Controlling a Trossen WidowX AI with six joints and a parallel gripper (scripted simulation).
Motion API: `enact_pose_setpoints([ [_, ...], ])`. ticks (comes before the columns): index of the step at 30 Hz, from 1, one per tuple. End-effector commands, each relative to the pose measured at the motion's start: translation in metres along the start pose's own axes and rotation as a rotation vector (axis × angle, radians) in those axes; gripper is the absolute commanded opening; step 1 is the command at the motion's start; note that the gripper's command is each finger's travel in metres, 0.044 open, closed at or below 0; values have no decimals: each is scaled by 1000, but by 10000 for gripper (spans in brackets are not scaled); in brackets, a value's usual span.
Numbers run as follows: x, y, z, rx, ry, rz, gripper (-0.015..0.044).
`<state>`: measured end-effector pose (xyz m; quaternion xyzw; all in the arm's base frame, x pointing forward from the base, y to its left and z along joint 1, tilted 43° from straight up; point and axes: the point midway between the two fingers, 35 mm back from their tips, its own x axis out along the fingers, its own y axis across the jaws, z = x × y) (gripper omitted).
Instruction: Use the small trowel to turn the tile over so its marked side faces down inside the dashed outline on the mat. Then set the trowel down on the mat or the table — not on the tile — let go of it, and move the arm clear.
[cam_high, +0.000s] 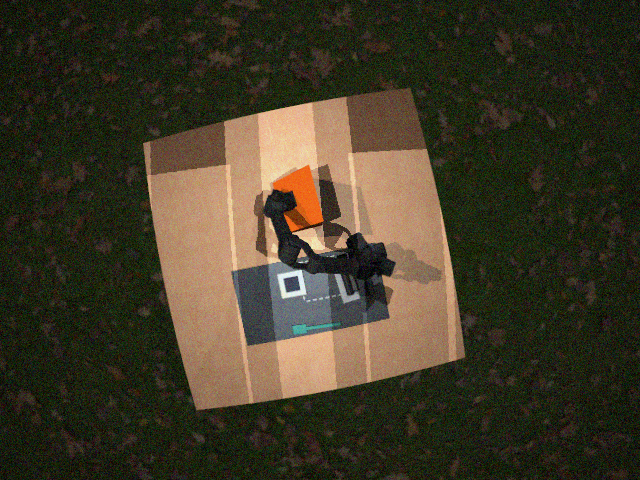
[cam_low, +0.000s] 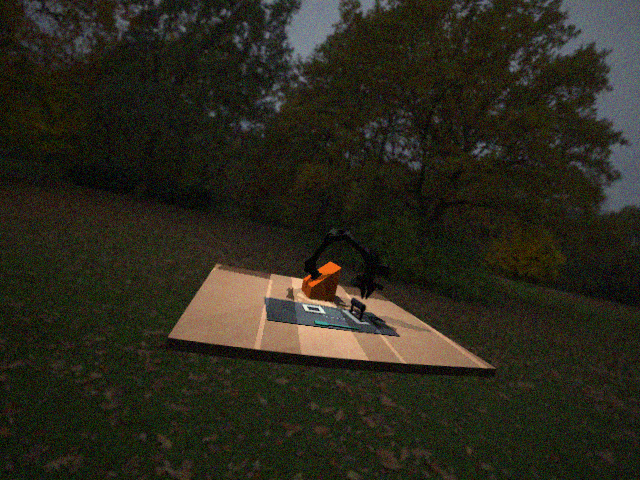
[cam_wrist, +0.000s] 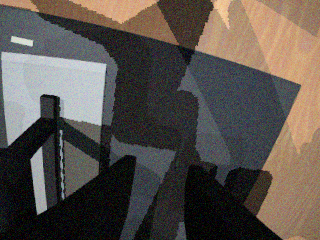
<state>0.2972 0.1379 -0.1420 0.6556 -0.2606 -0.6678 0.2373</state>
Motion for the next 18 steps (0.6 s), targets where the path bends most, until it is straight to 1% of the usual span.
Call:
enact_pose_setpoints([
  [1, 1, -13, 3, -1, -10, 5, 100],
  [18, -2, -10, 2, -7, 2, 2, 100],
])
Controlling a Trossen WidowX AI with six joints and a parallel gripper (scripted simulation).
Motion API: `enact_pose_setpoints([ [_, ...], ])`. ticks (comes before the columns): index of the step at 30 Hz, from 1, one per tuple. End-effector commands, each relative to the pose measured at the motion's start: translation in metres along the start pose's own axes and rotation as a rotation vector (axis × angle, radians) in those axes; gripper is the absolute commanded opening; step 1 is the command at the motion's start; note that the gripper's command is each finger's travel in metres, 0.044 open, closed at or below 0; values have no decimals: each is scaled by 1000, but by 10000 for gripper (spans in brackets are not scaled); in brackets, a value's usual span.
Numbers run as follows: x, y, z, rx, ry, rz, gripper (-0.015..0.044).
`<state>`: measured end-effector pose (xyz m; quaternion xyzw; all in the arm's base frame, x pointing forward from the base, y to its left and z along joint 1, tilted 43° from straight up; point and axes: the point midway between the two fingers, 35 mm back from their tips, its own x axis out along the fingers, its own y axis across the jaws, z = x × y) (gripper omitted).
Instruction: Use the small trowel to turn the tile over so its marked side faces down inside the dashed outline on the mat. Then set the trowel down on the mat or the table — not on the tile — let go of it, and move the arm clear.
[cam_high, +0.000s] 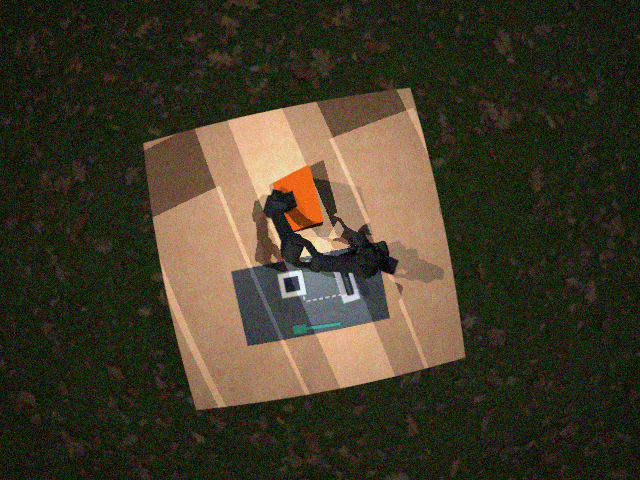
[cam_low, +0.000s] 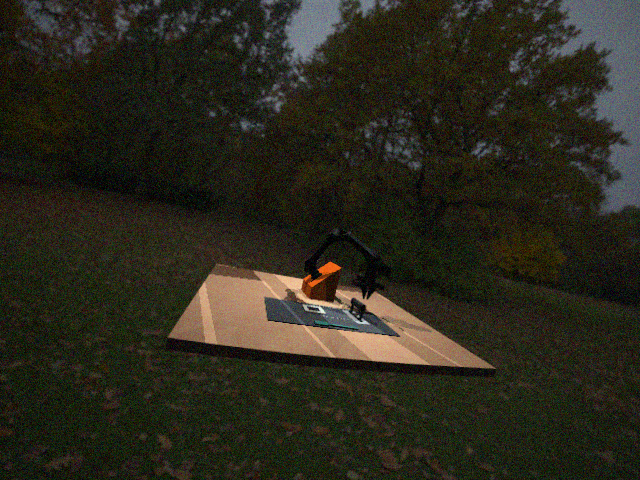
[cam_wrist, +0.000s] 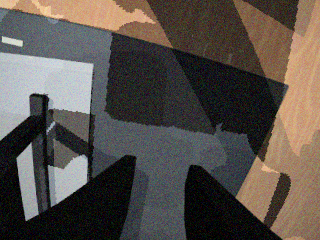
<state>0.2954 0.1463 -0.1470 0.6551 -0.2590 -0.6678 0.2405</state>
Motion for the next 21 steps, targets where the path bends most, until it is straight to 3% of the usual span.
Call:
enact_pose_setpoints([
  [1, 0, 0, 0, 0, 0, 0, 100],
  [12, 0, 0, 0, 0, 0, 0, 100],
  [16, 0, 0, 0, 0, 0, 0, 0],
  [21, 0, 0, 0, 0, 0, 0, 0],
])
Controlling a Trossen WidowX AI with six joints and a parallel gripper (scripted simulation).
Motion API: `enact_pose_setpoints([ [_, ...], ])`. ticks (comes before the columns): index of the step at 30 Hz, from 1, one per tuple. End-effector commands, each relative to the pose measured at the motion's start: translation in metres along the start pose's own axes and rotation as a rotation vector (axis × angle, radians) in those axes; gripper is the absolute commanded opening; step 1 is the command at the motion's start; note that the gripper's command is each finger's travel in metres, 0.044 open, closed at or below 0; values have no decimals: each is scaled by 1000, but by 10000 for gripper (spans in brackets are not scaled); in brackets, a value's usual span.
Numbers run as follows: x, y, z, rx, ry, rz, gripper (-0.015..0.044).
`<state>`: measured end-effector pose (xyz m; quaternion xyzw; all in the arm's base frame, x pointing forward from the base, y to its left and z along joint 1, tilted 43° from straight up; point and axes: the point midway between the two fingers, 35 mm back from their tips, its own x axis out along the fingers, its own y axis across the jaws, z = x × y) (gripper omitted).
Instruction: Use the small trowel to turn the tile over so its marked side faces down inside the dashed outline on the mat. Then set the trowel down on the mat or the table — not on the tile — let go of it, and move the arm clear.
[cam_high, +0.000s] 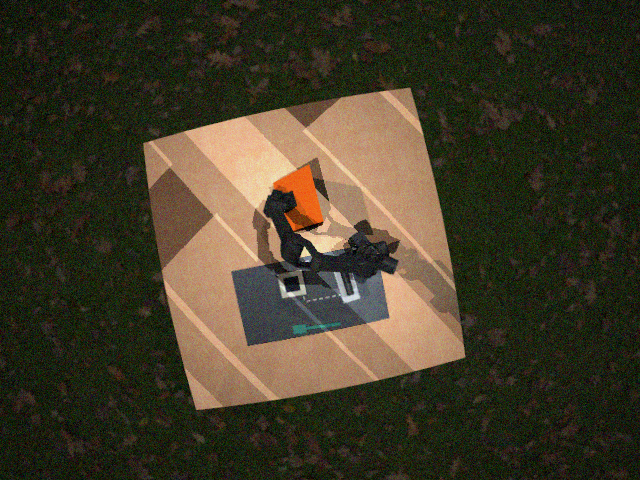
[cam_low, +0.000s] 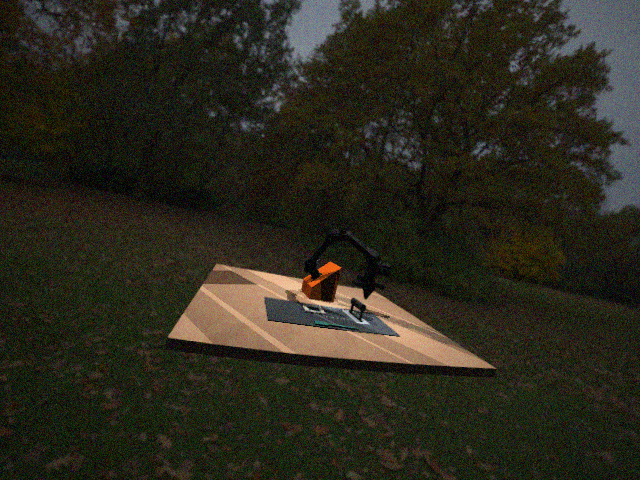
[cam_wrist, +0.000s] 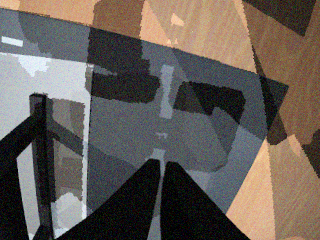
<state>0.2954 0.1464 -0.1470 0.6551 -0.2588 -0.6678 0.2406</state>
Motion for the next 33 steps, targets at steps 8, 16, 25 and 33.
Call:
enact_pose_setpoints([
  [8, 0, 0, 0, 0, 0, 0, 0],
  [16, -1, 2, -2, 1, 0, 0, 153],
  [25, -24, 89, -83, 2, -10, 9, 270],
  [33, -24, 90, -84, 2, -10, 9, 270],
])
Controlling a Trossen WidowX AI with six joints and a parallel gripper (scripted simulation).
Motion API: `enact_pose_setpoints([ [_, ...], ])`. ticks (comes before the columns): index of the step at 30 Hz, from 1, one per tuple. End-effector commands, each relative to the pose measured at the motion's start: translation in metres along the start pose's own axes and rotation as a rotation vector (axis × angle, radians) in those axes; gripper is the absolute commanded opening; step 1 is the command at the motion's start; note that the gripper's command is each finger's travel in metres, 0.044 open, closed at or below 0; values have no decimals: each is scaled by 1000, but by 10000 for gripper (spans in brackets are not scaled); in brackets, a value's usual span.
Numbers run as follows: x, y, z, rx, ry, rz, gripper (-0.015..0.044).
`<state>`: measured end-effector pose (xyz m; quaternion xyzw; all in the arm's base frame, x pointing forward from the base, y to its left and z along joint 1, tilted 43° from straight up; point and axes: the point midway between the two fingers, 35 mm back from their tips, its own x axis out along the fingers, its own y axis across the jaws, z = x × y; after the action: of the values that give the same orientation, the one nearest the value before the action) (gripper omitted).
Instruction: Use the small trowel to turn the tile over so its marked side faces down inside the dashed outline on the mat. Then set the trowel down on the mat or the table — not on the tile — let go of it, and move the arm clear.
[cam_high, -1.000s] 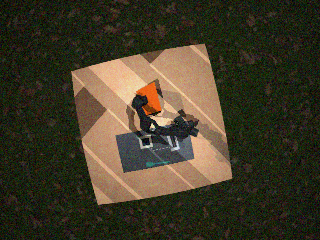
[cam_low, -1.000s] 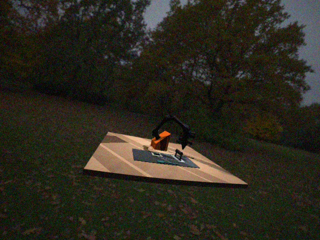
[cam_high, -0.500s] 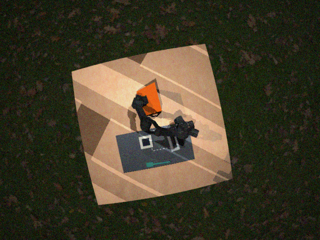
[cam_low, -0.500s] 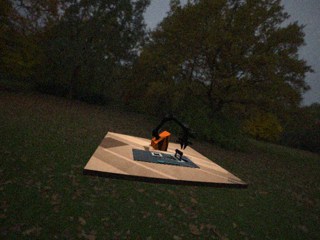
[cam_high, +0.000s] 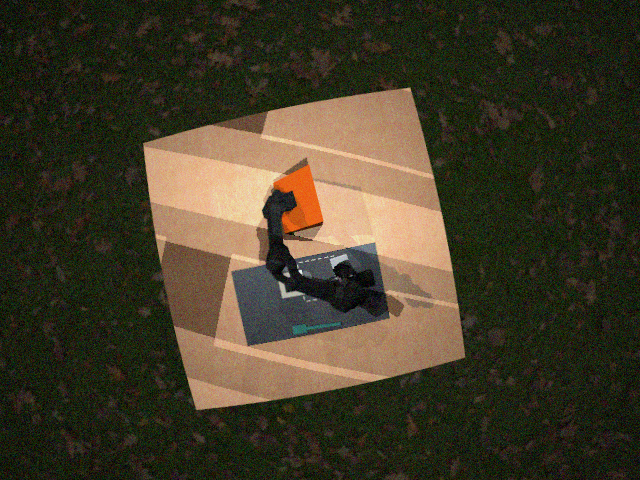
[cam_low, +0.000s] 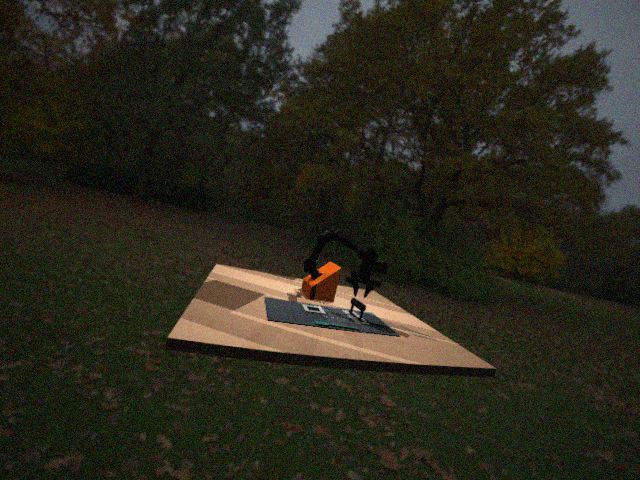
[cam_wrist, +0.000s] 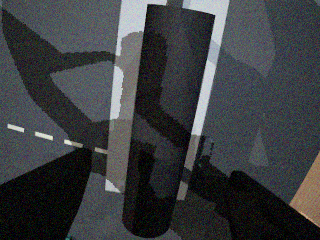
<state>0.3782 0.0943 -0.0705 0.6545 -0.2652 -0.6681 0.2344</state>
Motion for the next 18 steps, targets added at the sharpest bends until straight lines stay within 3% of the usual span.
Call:
enact_pose_setpoints([
  [1, 2, 1, 0, -14, -2, 9, 270],
  [18, 29, 1, -2, -14, -2, 9, 270],
])
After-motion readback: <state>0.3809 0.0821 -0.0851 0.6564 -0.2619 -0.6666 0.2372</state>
